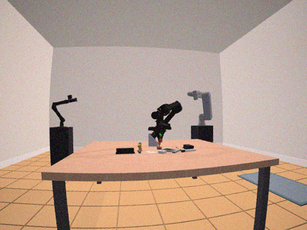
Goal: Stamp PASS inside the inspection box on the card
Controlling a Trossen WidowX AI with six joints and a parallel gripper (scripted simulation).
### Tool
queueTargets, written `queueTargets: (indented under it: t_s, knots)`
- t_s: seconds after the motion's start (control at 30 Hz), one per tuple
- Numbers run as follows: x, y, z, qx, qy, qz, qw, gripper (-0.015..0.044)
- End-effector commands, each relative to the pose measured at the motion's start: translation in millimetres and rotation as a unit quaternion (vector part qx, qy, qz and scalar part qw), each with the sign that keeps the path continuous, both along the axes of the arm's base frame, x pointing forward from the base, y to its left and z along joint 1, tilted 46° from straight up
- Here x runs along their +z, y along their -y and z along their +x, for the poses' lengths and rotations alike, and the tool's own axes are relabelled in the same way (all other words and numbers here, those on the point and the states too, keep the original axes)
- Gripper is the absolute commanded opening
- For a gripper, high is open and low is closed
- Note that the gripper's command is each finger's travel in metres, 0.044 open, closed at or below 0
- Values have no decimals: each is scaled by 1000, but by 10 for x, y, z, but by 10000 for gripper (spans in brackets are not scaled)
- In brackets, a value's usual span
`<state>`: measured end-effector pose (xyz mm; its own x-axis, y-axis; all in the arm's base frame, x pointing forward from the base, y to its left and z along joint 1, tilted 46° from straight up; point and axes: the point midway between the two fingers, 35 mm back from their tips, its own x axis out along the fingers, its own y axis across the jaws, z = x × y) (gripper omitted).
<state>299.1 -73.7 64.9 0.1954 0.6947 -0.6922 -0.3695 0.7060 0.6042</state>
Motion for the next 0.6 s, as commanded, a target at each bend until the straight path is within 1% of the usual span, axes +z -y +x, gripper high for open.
queueTargets:
  t_s: [0.0,0.57]
  knots:
    - [172,-168,-23,-3,0,2,1000,0]
    - [721,-816,-259,-1,2,8,1000,0]
